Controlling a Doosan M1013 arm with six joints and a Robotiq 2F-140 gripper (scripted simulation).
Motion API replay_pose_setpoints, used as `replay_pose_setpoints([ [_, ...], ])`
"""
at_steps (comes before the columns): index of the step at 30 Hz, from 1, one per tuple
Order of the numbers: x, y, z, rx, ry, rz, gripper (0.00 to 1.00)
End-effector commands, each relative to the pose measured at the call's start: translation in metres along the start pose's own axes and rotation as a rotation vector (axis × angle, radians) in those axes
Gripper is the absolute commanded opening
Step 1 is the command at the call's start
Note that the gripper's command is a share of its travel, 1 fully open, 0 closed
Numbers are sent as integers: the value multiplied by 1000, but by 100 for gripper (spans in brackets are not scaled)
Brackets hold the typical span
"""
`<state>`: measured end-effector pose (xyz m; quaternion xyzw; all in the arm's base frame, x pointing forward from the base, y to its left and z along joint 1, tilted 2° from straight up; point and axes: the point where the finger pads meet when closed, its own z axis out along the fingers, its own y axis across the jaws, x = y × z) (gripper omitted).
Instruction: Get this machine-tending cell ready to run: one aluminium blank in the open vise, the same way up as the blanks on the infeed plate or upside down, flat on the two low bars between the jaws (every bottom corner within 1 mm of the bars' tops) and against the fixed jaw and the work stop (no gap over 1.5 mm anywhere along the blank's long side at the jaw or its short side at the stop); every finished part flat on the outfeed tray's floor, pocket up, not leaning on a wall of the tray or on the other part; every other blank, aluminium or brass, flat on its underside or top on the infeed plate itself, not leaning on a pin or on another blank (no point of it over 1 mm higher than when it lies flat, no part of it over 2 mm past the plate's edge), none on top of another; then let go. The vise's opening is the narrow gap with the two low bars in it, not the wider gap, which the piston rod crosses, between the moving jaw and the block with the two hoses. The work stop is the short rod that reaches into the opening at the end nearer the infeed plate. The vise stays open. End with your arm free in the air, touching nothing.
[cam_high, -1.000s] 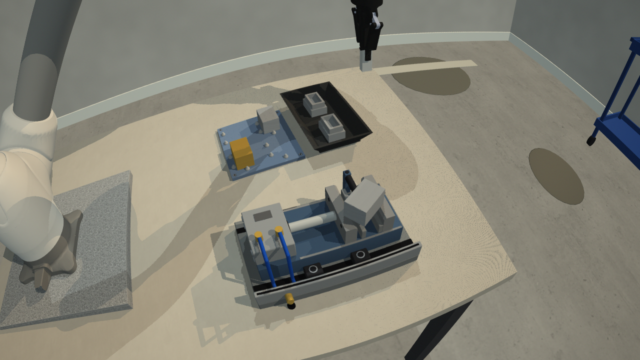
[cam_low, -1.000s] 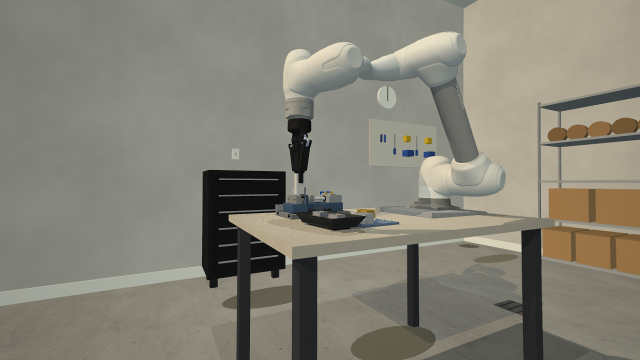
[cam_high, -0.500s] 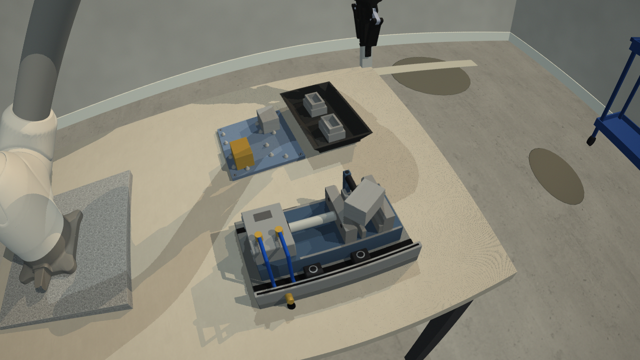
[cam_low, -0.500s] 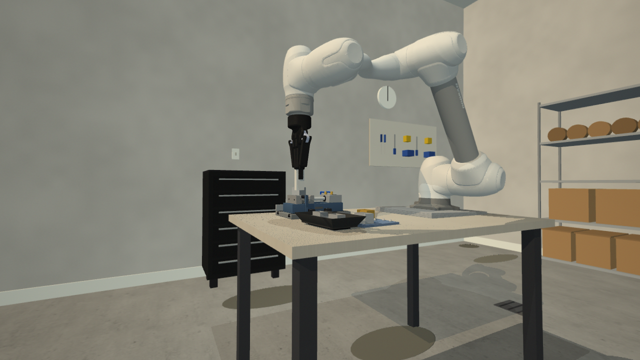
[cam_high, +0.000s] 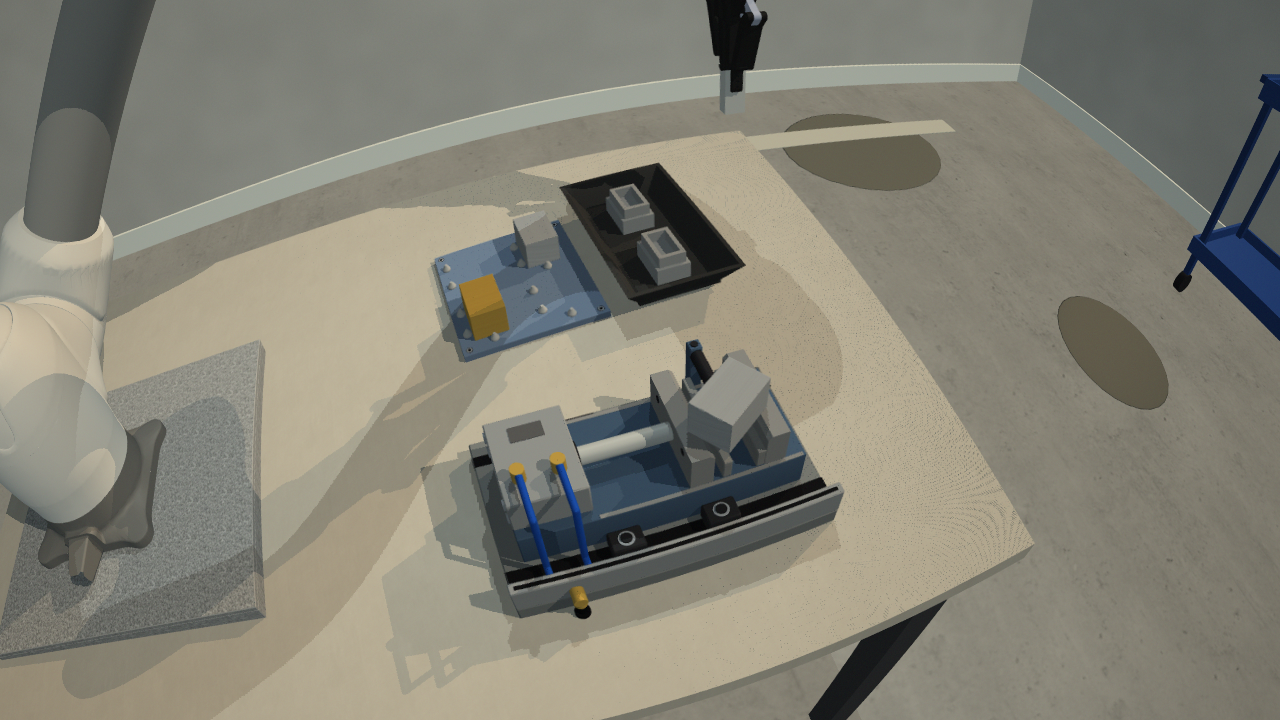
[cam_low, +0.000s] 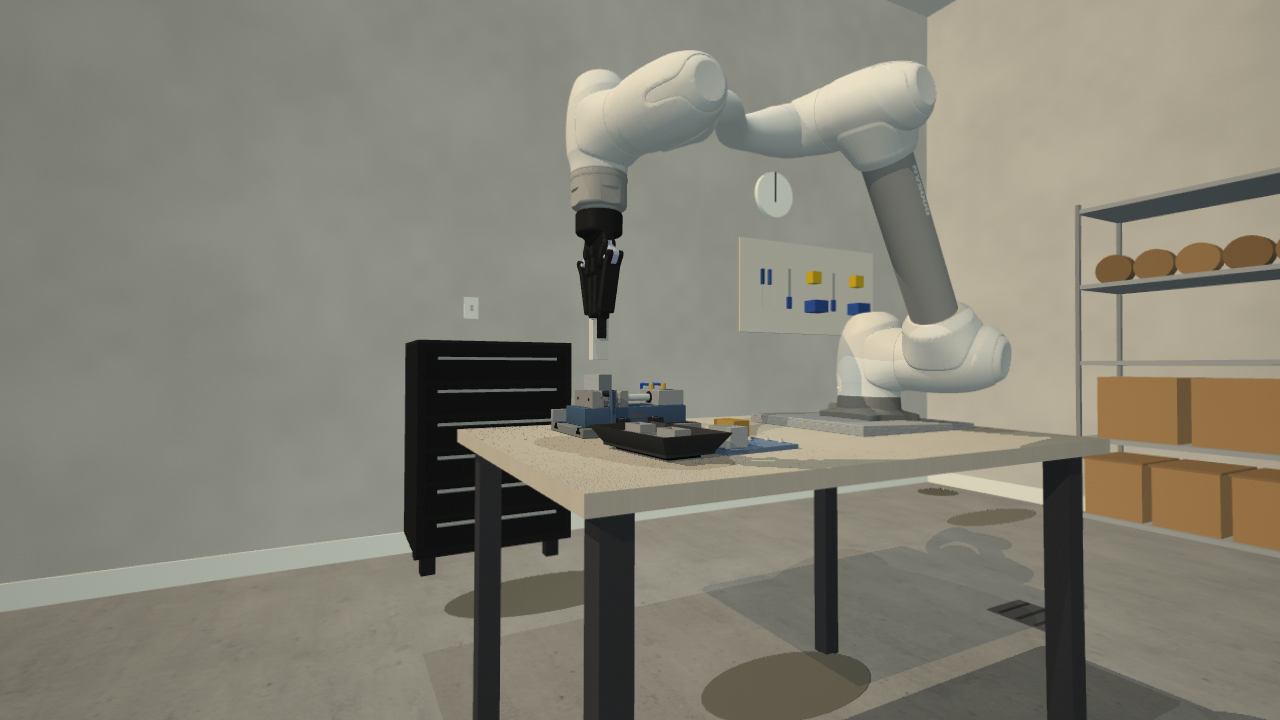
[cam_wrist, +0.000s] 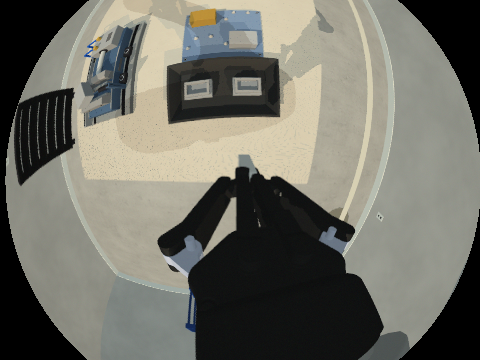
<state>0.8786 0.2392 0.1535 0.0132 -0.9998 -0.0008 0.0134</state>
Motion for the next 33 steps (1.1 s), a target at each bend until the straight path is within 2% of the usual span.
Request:
replay_pose_setpoints([
  [1,0,0,-10,0,0,0,0],
  [8,0,0,-19,0,0,0,0],
  [18,0,-1,-21,0,0,0,0],
  [19,0,-10,-21,0,0,0,0],
  [21,-1,-46,-21,0,0,0,0],
  [26,0,-87,-22,0,-1,0,0],
  [28,0,-87,-22,0,-1,0,0],
  [29,2,-113,-22,0,-1,0,0],
  [33,5,-145,-22,0,-1,0,0],
])
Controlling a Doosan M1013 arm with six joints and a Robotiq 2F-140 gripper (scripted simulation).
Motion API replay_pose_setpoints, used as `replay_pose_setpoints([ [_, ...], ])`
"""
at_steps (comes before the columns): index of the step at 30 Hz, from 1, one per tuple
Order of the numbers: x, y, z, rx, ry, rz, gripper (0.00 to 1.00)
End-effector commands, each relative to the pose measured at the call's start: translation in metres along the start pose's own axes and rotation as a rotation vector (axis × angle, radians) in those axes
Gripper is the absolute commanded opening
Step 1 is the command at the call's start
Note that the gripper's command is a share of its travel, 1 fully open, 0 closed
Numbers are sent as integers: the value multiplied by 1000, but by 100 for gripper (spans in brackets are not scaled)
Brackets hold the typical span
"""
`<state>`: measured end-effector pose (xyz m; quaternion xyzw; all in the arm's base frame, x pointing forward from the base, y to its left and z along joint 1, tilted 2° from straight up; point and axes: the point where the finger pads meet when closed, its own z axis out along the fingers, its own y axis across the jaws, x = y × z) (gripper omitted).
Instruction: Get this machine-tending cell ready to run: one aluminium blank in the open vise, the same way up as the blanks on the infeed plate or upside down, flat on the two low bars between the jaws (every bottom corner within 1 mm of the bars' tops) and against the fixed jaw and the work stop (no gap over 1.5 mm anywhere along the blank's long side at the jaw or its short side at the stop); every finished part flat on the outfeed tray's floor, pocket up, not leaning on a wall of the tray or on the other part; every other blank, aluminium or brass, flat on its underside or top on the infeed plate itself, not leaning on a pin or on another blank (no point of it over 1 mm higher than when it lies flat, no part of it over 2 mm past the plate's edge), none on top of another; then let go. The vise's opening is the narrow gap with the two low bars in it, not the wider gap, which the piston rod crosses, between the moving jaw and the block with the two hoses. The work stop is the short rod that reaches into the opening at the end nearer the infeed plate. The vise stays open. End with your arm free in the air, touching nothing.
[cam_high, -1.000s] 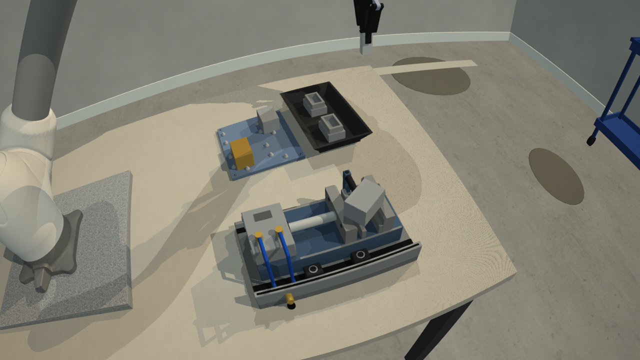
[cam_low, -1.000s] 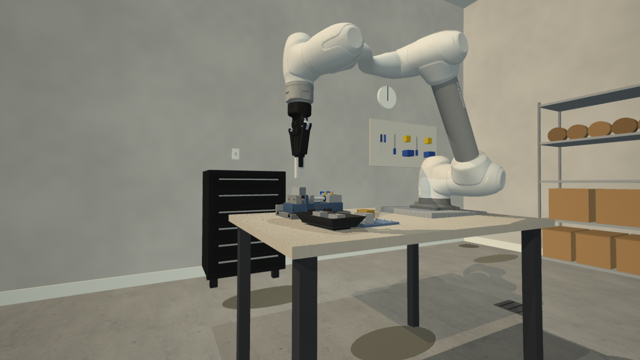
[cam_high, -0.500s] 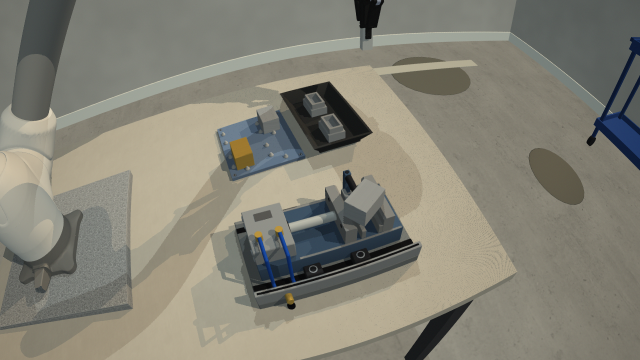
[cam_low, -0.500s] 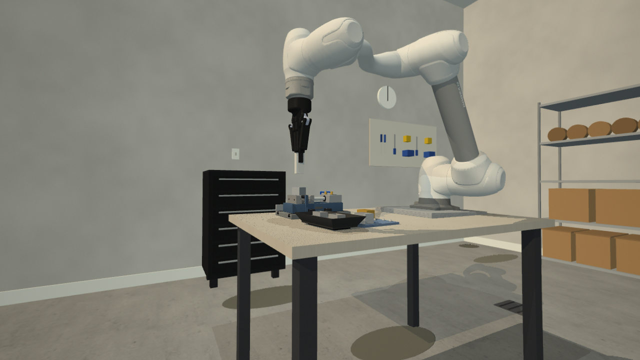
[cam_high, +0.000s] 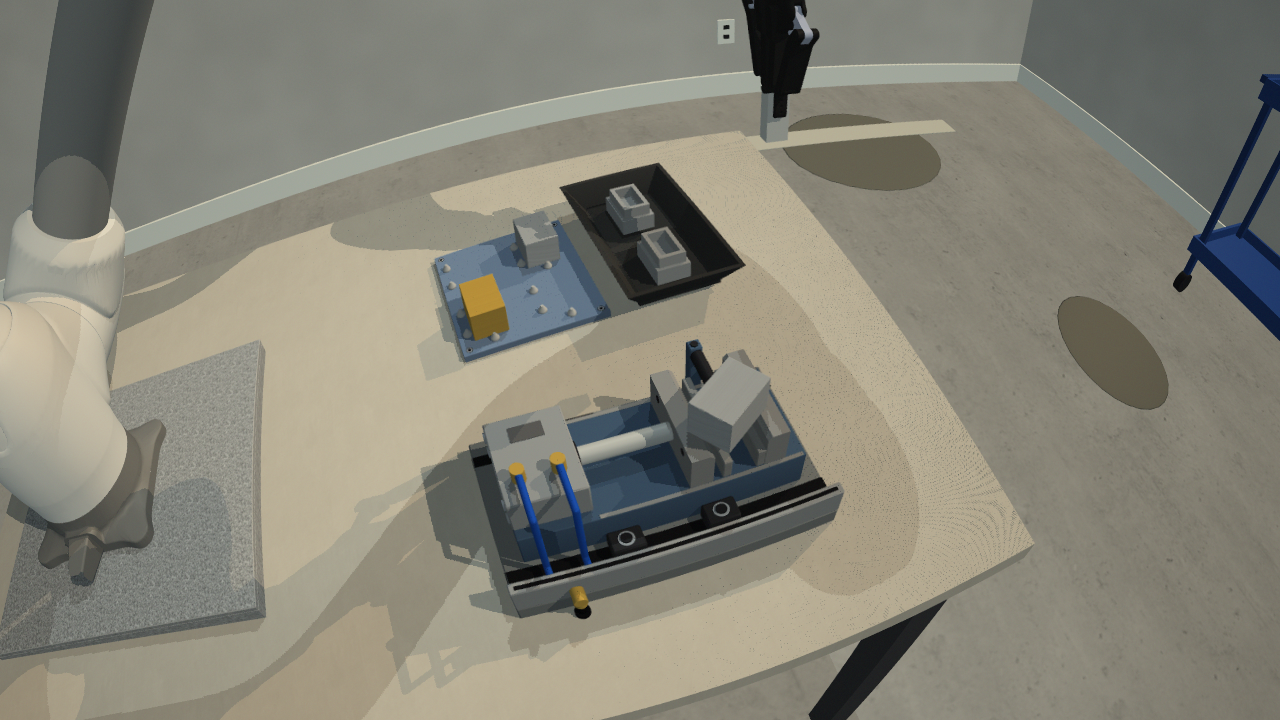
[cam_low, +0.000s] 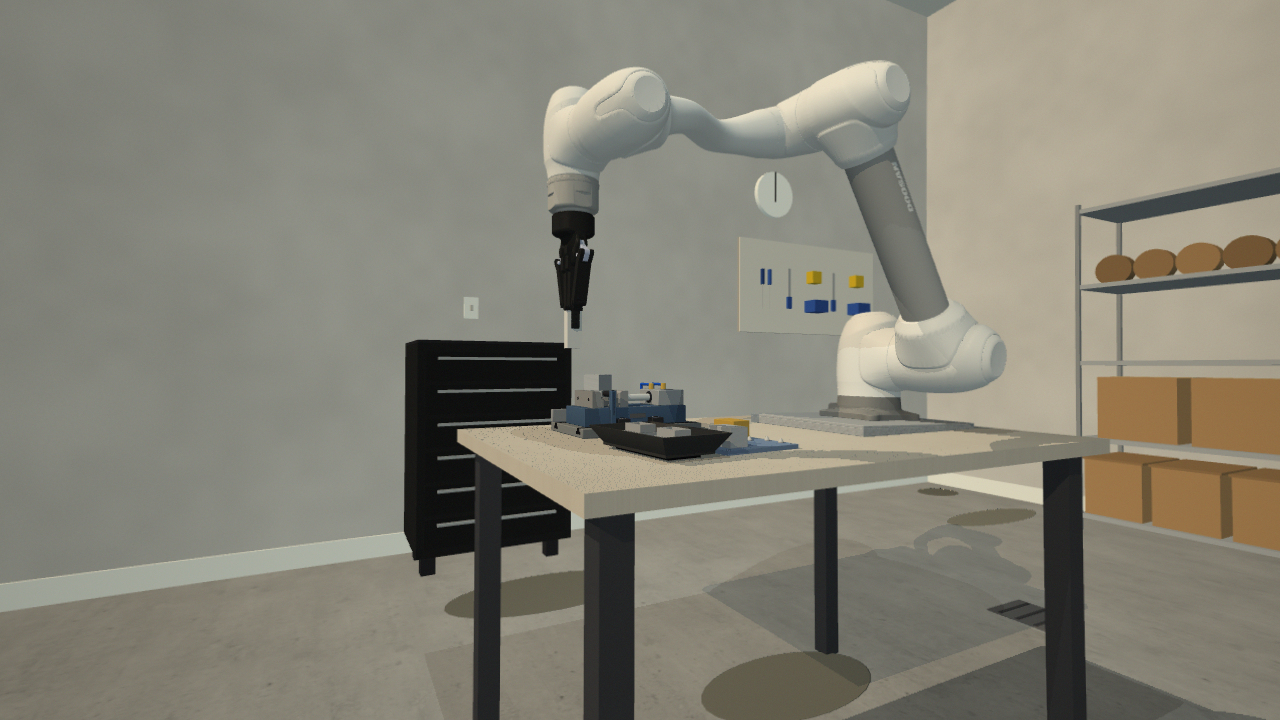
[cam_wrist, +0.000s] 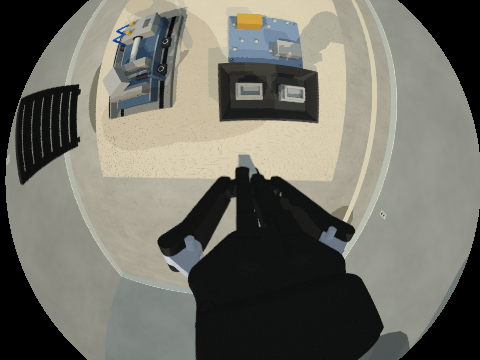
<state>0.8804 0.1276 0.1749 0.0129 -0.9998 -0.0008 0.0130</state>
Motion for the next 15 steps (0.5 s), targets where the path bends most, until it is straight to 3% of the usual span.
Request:
replay_pose_setpoints([
  [1,5,-42,0,0,0,0,0],
  [10,19,-121,0,0,0,0,0],
  [12,19,-121,0,0,0,0,0],
  [13,25,-145,0,0,0,0,0],
  [15,29,-158,0,0,0,0,0],
])
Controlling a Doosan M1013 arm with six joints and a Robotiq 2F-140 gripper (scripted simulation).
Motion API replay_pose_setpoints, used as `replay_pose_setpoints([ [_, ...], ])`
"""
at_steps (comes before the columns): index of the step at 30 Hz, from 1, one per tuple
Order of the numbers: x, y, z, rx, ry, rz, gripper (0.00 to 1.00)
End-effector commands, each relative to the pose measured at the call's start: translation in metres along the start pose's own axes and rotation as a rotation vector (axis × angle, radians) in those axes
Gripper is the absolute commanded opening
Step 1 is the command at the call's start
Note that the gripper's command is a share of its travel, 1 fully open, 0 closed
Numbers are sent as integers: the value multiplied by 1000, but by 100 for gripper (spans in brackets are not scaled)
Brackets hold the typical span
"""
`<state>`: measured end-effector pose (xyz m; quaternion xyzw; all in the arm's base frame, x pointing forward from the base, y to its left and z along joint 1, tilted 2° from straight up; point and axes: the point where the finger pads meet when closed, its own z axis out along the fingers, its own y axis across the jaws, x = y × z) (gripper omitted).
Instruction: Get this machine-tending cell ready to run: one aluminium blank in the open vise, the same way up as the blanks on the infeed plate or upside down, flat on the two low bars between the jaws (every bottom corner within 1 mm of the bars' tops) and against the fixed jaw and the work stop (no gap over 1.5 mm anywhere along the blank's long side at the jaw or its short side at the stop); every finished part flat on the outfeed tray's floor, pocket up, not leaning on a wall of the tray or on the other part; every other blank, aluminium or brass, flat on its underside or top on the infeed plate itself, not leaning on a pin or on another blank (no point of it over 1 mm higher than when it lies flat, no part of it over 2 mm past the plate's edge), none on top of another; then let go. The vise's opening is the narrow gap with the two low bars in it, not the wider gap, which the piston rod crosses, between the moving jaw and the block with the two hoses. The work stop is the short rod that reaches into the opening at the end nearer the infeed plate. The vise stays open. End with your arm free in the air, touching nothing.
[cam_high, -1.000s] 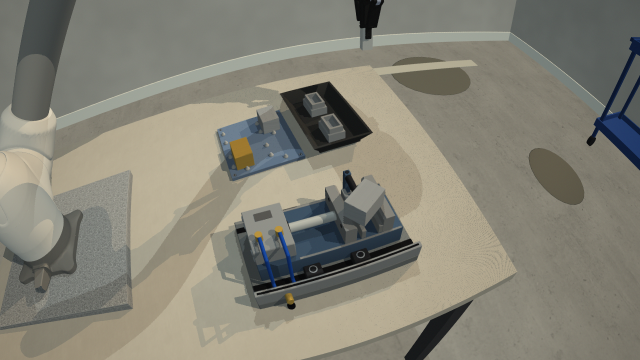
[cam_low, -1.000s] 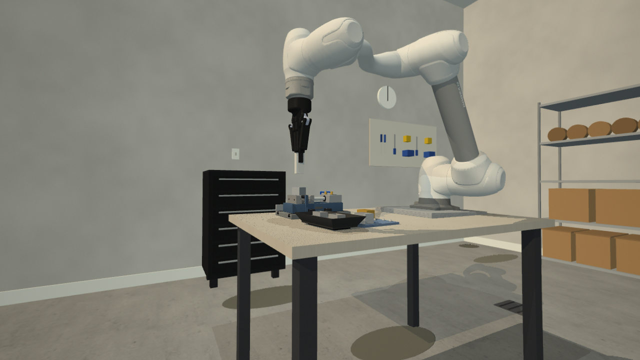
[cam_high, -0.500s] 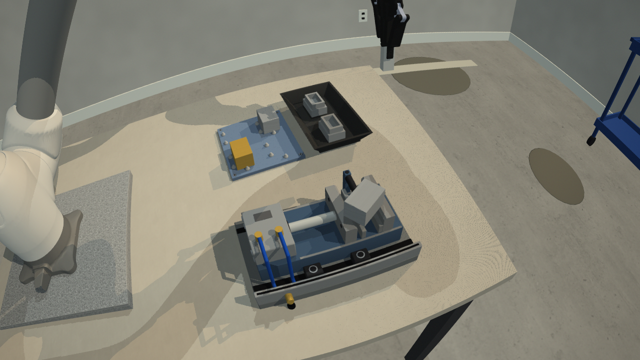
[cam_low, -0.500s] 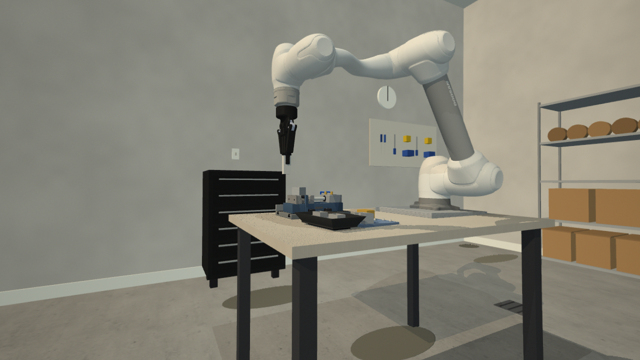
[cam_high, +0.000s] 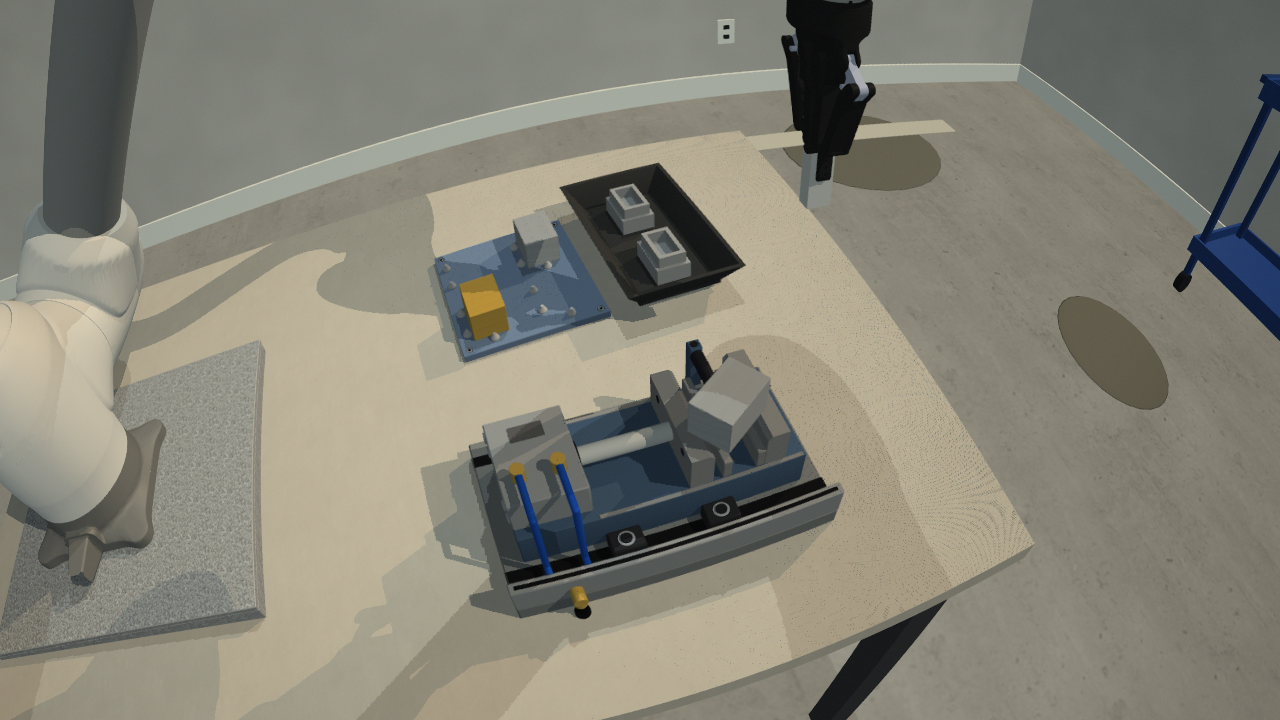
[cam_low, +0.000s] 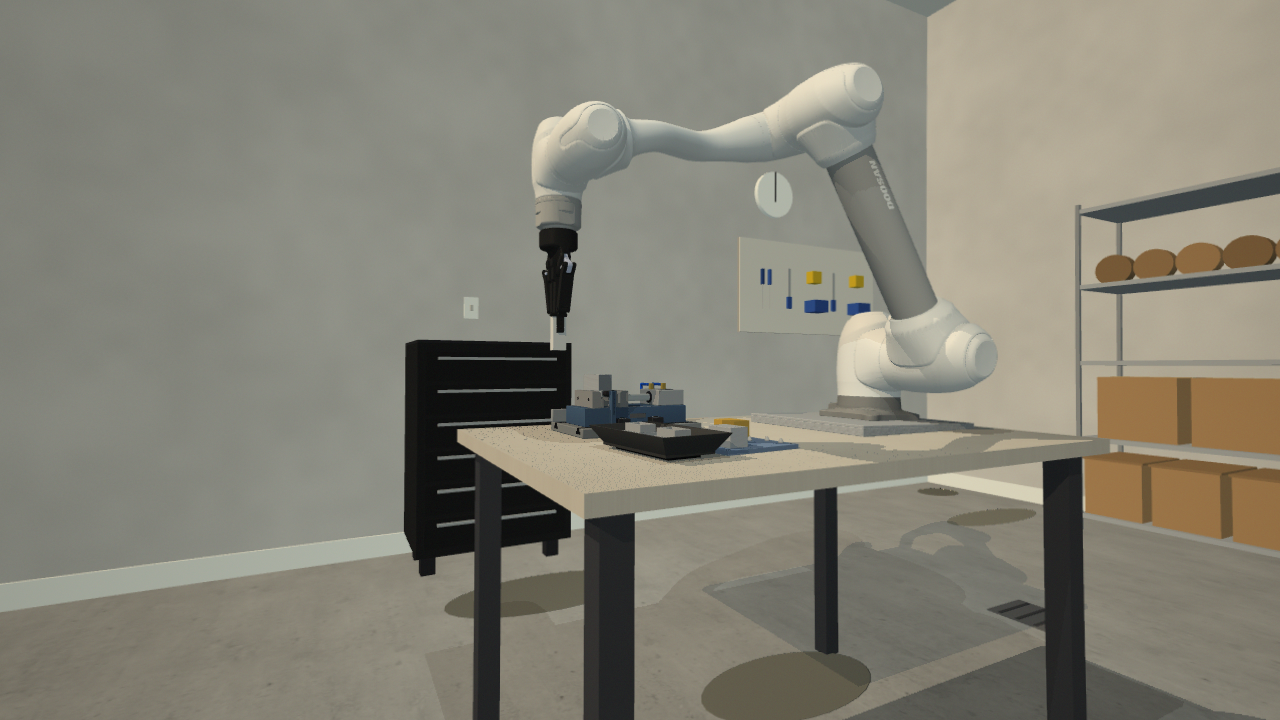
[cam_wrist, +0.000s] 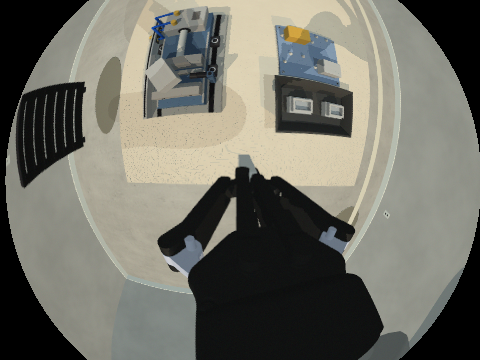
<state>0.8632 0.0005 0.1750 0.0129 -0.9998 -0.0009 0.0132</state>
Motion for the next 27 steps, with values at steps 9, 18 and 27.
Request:
replay_pose_setpoints([
  [9,28,-92,1,0,0,-1,0],
  [18,28,-92,1,0,0,-1,0],
  [27,28,-92,1,0,0,-1,0],
])
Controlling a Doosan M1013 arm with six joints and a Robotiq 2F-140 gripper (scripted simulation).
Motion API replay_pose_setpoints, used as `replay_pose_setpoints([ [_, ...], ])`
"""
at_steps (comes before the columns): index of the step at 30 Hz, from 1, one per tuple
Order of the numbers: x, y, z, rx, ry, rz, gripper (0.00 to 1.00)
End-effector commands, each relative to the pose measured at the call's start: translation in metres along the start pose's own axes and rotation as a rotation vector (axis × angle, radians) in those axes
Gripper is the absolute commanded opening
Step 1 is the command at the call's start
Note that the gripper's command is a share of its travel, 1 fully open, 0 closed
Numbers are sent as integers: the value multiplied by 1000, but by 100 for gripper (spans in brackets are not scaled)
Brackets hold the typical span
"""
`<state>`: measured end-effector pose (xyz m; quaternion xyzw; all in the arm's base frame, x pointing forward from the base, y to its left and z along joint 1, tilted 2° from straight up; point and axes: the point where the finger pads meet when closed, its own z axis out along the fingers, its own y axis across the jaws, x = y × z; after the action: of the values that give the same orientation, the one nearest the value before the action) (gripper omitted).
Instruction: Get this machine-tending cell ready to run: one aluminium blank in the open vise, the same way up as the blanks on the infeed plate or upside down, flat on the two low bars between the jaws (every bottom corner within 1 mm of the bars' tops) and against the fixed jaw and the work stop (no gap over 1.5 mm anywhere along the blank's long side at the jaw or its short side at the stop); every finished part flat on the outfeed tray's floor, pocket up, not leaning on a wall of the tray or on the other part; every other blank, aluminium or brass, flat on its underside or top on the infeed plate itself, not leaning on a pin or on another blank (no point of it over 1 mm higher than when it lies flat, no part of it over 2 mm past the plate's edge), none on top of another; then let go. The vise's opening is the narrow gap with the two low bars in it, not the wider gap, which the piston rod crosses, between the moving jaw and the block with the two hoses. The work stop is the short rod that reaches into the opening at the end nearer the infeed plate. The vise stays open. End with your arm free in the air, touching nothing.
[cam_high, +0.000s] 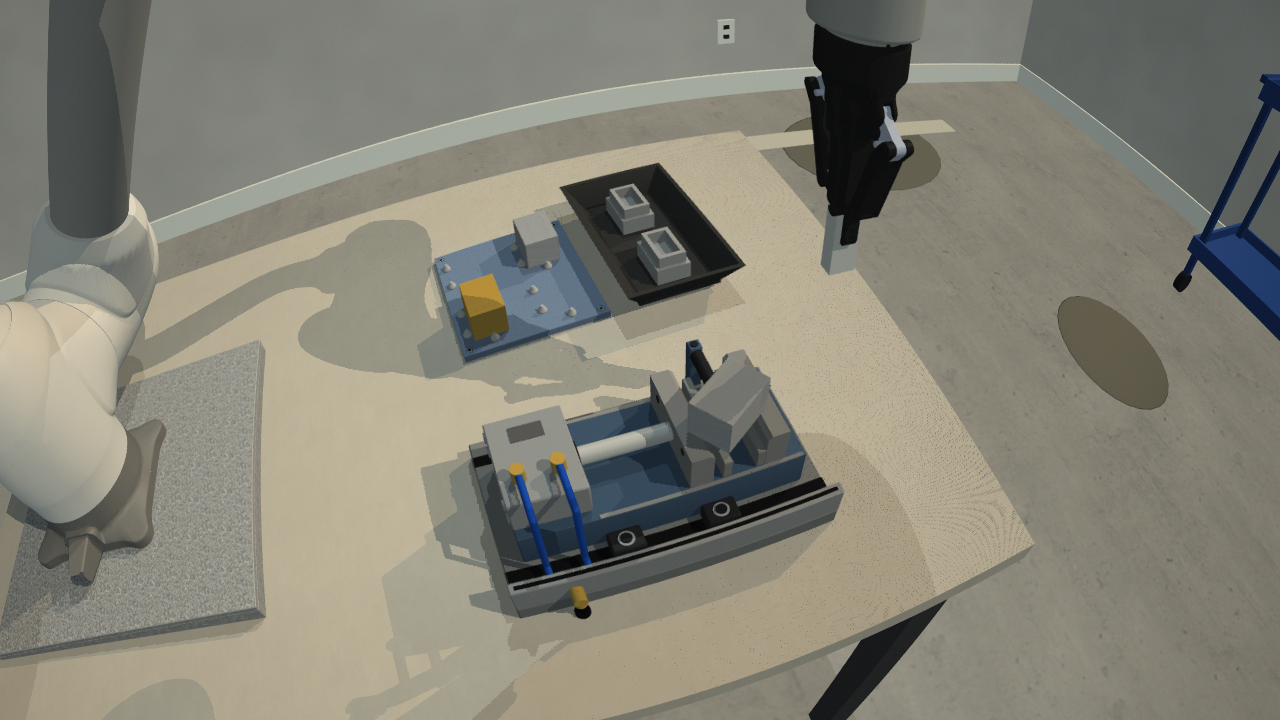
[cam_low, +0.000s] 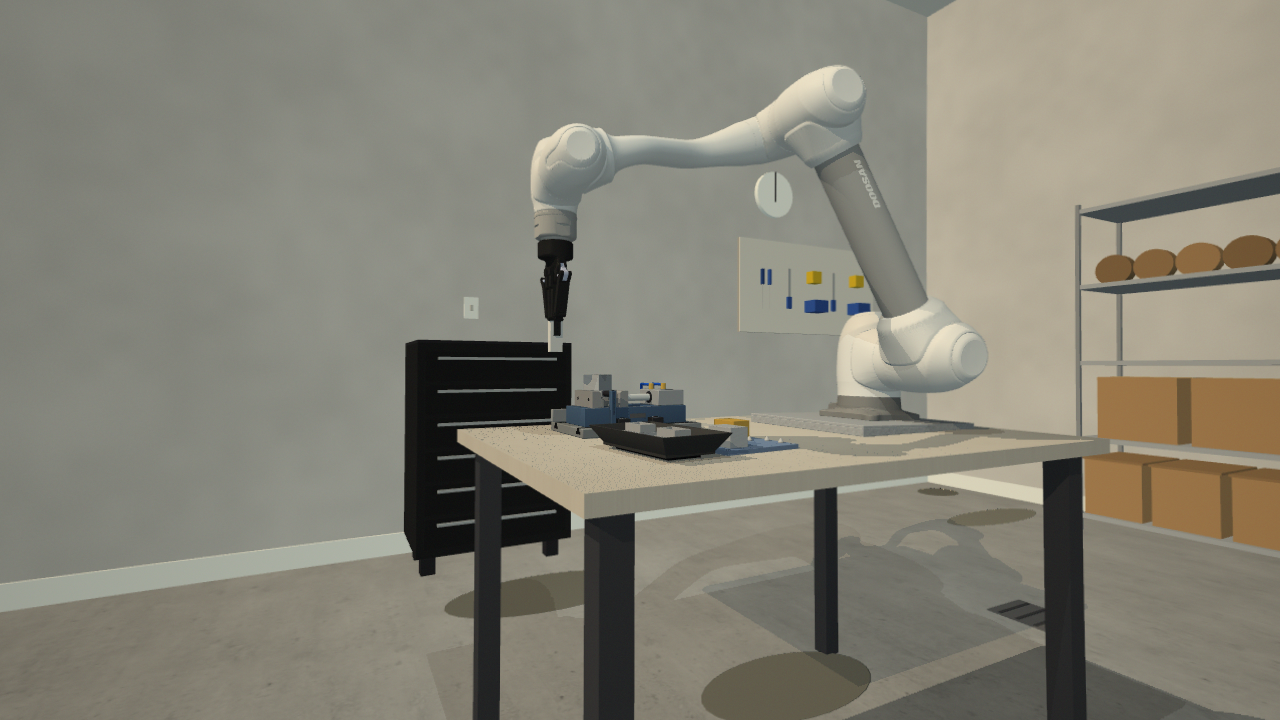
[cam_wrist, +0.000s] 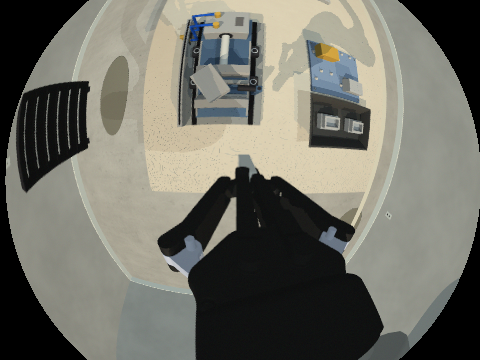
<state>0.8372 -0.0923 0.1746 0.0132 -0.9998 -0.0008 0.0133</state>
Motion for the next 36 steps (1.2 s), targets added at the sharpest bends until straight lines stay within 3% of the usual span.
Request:
replay_pose_setpoints([
  [1,0,0,0,0,0,0,0],
  [21,10,-6,-1,0,0,-51,0],
  [24,42,-22,-2,0,0,-215,0],
  [36,118,-53,-1,0,0,-577,0],
])
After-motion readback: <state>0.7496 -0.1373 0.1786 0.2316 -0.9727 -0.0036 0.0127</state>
